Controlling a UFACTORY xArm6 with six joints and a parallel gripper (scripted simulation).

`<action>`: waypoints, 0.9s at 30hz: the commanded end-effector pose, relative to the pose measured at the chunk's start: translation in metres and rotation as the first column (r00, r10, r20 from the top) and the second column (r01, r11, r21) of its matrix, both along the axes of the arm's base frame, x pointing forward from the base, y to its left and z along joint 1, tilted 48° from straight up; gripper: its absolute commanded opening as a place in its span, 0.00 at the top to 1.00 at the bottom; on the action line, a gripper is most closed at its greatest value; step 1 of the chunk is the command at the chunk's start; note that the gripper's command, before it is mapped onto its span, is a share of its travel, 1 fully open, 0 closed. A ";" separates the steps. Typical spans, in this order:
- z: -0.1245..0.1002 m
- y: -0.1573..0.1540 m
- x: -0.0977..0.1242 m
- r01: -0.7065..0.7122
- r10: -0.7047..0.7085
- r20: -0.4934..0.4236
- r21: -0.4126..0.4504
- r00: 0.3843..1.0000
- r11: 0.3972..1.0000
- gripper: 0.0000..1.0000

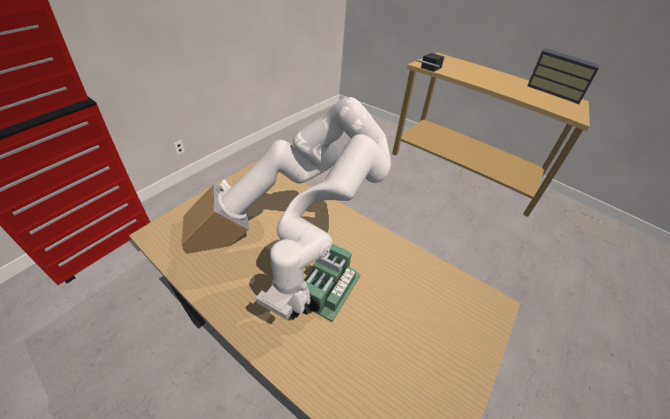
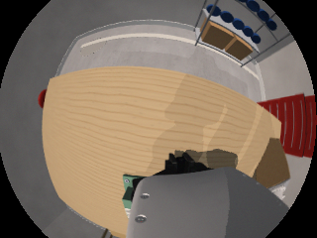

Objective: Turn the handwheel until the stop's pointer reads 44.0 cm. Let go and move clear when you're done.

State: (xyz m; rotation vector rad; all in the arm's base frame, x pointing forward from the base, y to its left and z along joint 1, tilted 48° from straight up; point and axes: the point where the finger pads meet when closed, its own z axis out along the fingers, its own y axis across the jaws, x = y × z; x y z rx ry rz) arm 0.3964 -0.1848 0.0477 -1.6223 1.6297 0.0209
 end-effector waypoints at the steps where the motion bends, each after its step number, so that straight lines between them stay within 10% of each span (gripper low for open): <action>1: 0.001 -0.002 -0.003 0.001 -0.001 0.001 -0.002 1.000 1.000 0.94; 27: 0.006 -0.007 -0.016 0.001 -0.001 0.001 -0.002 1.000 1.000 0.94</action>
